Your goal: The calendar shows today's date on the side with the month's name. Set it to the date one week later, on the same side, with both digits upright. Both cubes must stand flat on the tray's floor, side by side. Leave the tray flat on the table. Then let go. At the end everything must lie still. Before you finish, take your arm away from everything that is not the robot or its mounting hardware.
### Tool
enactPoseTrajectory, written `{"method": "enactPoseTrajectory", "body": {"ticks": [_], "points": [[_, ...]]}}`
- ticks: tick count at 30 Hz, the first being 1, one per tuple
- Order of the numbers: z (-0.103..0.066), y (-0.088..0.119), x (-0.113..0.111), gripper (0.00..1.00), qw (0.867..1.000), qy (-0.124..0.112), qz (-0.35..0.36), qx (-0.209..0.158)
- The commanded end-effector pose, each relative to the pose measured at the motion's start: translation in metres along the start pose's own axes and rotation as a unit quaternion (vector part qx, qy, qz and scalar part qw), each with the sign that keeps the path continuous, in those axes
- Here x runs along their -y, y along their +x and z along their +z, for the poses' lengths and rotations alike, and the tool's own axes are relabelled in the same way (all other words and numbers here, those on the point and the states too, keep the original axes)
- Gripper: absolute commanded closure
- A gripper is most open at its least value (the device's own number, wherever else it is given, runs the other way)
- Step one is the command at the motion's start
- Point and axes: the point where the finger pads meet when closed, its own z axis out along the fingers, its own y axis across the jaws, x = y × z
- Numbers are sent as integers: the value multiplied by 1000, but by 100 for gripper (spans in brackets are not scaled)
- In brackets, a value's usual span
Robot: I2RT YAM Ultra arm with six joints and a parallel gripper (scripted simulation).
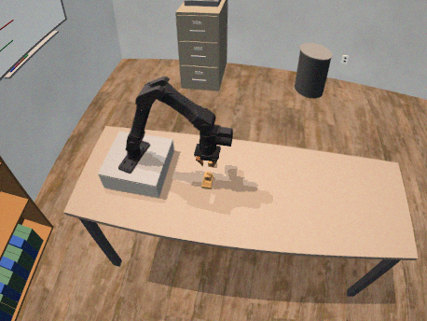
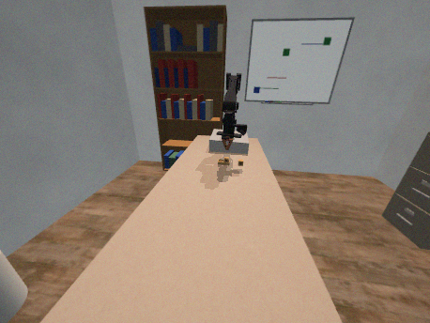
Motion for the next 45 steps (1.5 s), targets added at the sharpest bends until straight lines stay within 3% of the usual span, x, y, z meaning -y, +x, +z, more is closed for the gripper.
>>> {"method": "enactPoseTrajectory", "body": {"ticks": [1, 45], "points": [[-3, -1, 2, 55, 1000, 6, -6, 4], [3, -1, 2, 55, 1000, 6, -6, 4]]}}
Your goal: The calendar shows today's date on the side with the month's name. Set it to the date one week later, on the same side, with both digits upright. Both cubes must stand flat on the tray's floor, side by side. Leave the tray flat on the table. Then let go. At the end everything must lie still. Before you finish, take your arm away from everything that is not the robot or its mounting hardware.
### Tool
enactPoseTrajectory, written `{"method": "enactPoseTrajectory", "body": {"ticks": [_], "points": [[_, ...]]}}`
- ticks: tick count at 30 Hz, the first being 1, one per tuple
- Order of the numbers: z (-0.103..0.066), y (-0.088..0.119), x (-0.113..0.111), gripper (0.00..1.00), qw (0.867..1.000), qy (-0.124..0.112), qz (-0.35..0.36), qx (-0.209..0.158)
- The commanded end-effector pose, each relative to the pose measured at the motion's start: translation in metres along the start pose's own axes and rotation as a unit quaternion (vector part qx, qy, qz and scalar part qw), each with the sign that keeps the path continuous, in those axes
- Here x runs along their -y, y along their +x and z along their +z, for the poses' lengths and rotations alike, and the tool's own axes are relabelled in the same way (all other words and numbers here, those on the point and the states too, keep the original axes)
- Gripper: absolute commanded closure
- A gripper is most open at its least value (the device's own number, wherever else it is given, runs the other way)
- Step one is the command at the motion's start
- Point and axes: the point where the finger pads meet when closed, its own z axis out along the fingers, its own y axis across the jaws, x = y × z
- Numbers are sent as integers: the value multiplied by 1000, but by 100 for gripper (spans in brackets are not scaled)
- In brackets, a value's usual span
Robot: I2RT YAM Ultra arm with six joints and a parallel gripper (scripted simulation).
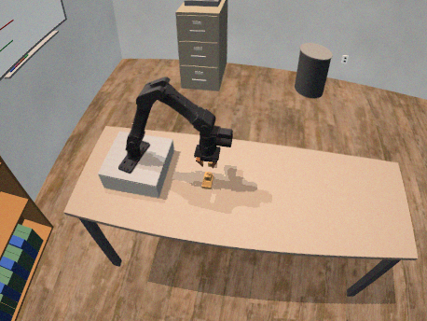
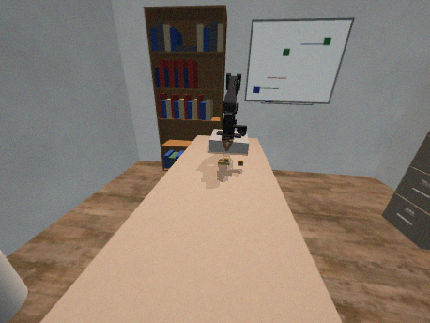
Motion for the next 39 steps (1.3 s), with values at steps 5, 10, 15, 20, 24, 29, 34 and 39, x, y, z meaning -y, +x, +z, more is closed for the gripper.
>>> {"method": "enactPoseTrajectory", "body": {"ticks": [5, 10, 15, 20, 24, 29, 34, 39], "points": [[1, -1, 3, 55, 1000, 6, 0, 4], [8, -1, 3, 55, 1000, 6, 0, 4], [15, -1, 3, 55, 1000, 6, 0, 4], [20, -1, 3, 55, 1000, 6, 0, 4], [27, -1, 3, 55, 1000, 6, 0, 4], [34, -1, 3, 55, 1000, 6, 0, 4], [39, -1, 3, 55, 1000, 6, 0, 4], [41, -1, 3, 55, 1000, 6, 0, 4]]}}
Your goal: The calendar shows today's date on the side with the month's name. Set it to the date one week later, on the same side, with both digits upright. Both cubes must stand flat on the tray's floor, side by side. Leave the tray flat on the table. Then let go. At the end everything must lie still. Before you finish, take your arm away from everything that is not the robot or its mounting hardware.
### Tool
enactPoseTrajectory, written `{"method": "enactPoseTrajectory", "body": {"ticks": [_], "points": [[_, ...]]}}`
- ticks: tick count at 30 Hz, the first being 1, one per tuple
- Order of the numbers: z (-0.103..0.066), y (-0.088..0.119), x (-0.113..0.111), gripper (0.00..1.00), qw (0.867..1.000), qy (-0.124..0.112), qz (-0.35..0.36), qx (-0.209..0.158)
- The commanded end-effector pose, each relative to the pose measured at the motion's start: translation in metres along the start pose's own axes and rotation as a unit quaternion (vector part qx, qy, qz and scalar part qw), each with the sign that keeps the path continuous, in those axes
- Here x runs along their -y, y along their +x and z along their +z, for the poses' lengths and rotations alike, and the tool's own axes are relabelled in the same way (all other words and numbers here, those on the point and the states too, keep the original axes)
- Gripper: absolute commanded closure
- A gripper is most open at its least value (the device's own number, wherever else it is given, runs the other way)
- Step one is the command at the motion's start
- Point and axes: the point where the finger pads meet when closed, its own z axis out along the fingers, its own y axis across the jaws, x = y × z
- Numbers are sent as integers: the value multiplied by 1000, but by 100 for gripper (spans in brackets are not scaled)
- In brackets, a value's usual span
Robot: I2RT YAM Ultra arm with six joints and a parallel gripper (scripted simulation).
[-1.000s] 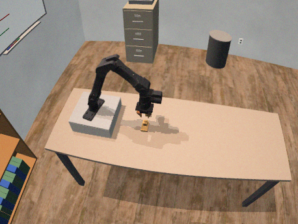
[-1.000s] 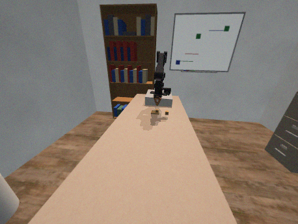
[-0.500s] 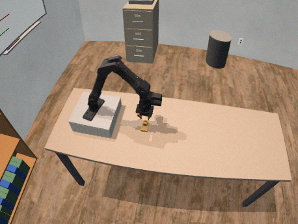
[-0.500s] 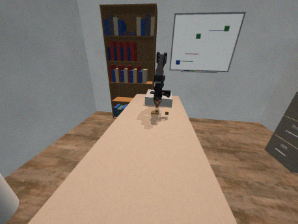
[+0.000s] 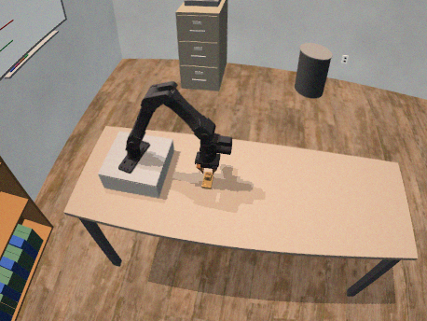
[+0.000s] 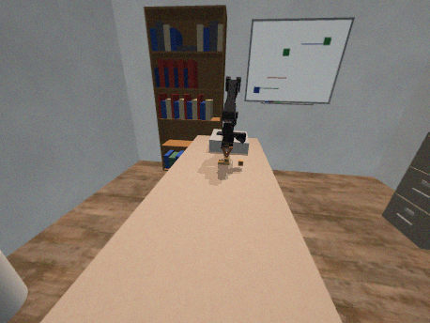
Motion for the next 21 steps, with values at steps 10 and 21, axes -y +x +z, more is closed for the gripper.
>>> {"method": "enactPoseTrajectory", "body": {"ticks": [10, 21], "points": [[0, -1, 2, 55, 1000, 5, 0, 3], [0, -1, 2, 55, 1000, 5, 0, 3]]}}
